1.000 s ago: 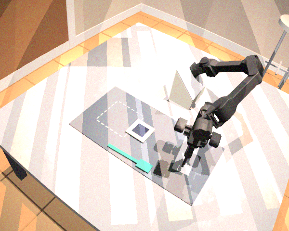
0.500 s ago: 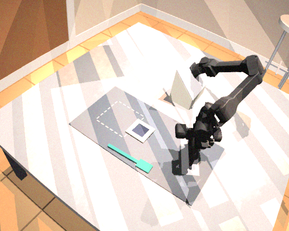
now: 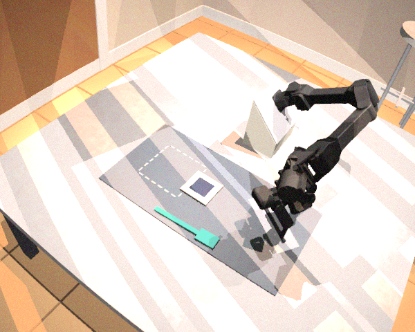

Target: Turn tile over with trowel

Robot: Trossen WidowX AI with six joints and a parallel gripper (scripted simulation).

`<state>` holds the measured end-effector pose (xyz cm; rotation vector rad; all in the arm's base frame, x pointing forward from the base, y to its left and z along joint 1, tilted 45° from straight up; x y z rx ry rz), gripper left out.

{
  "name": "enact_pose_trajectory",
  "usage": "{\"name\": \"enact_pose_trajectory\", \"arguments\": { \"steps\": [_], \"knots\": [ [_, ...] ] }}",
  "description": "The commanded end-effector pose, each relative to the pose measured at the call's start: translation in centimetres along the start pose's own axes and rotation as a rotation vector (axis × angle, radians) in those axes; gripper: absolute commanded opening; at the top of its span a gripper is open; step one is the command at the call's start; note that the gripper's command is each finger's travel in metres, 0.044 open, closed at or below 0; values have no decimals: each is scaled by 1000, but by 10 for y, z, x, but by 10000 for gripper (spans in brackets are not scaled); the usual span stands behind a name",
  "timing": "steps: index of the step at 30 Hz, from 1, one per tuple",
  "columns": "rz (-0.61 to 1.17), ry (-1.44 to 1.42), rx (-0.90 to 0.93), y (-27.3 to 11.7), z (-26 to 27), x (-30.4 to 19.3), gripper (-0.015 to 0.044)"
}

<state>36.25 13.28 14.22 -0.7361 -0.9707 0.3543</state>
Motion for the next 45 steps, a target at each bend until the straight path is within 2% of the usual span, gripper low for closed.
{"name": "enact_pose_trajectory", "arguments": {
  "steps": [1,9,14,15,33,38,44,45],
  "knots": [
    [-2,-125,1,1,1,1,130],
    [-2,-168,1,1,1,1,130],
    [-2,-168,1,1,1,1,261],
    [-2,-168,1,1,1,1,270],
    [-2,-168,1,1,1,1,270],
    [-4,-177,1,-41,3,0,270],
    [-4,-177,2,-44,3,0,270],
    [-2,-171,-8,-46,1,-2,296]
  ]
}}
Point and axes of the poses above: the point midway between the two fingers, 35 mm back from their tips, its own y axis out along the fingers, its own z axis across the jaws, x = y × z, the point moved 4 cm from there along -y, back along the fingers
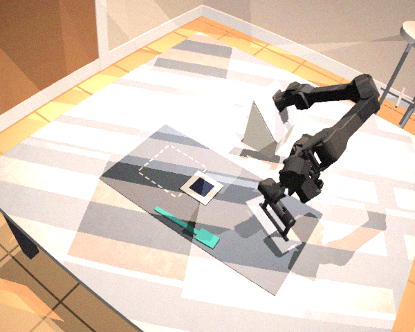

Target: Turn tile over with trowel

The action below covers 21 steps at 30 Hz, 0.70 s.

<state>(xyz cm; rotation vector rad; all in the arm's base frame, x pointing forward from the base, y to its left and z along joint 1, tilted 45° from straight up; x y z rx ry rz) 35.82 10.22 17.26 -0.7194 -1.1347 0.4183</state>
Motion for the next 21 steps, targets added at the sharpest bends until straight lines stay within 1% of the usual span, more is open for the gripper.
{"name": "enact_pose_trajectory", "arguments": {
  "steps": [1,5,8,15,21],
  "knots": [
    [0,1,-1,-9,0,0,300],
    [3,1,-4,-11,0,0,300],
    [50,-5,-43,-3,6,-1,300],
    [156,-15,-190,18,21,-3,300],
    [203,-11,-354,32,34,-4,300]
  ]
}}
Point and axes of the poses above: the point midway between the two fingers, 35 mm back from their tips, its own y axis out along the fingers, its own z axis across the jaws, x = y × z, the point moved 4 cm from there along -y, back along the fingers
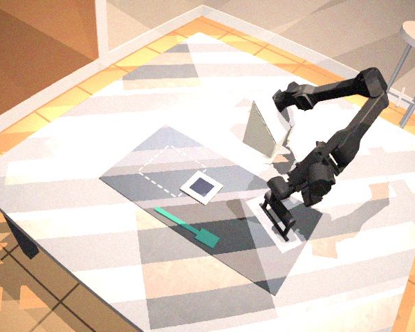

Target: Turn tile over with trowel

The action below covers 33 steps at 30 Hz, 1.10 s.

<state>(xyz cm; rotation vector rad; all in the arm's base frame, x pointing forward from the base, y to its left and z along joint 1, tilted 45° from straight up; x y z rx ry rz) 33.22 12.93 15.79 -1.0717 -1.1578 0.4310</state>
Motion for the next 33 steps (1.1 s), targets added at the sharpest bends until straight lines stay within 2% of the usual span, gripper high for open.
{"name": "enact_pose_trajectory", "arguments": {
  "steps": [1,9,18,33],
  "knots": [
    [20,16,-106,4,8,0,300],
    [-1,66,-328,8,27,2,300],
    [-113,161,-557,5,49,1,300],
    [-127,181,-568,15,44,3,300]
  ]
}}
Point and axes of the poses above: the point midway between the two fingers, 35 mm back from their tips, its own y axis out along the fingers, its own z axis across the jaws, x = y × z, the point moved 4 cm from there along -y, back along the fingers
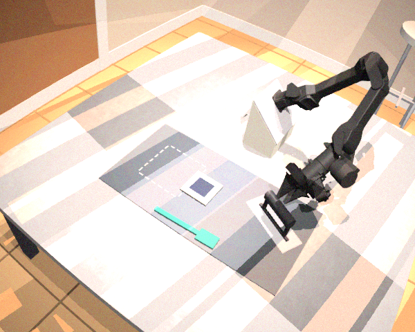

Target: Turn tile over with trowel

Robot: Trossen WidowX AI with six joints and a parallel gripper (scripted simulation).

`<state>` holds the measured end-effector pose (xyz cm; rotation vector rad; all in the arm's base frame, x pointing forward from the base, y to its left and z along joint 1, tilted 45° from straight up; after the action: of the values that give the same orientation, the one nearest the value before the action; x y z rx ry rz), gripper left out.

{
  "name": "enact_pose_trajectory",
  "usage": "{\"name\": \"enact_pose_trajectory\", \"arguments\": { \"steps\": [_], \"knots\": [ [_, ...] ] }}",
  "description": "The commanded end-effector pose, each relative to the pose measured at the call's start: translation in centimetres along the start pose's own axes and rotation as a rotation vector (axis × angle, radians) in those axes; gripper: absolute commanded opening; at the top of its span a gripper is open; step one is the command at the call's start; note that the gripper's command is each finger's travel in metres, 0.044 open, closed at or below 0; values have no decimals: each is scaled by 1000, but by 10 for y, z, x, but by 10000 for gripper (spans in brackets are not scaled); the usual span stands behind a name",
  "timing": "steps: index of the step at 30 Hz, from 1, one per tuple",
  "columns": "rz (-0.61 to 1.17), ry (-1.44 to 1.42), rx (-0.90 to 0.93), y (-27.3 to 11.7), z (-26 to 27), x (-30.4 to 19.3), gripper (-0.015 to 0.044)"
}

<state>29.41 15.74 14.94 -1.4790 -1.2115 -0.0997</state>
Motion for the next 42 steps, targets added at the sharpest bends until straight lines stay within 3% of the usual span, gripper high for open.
{"name": "enact_pose_trajectory", "arguments": {
  "steps": [1,32,38,42],
  "knots": [
    [-1,9,-3,6,0,1,300],
    [-1,-3,-7,52,-1,0,300],
    [-1,-3,-7,52,-1,0,142],
    [-1,-3,-7,52,-1,0,116]
  ]
}}
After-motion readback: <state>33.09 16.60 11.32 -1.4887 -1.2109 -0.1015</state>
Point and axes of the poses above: the point midway between the two fingers, 35 mm back from their tips, its own y axis out along the fingers, its own z axis across the jaws, x = y × z, the point moved 4 cm from there along -y, back along the fingers
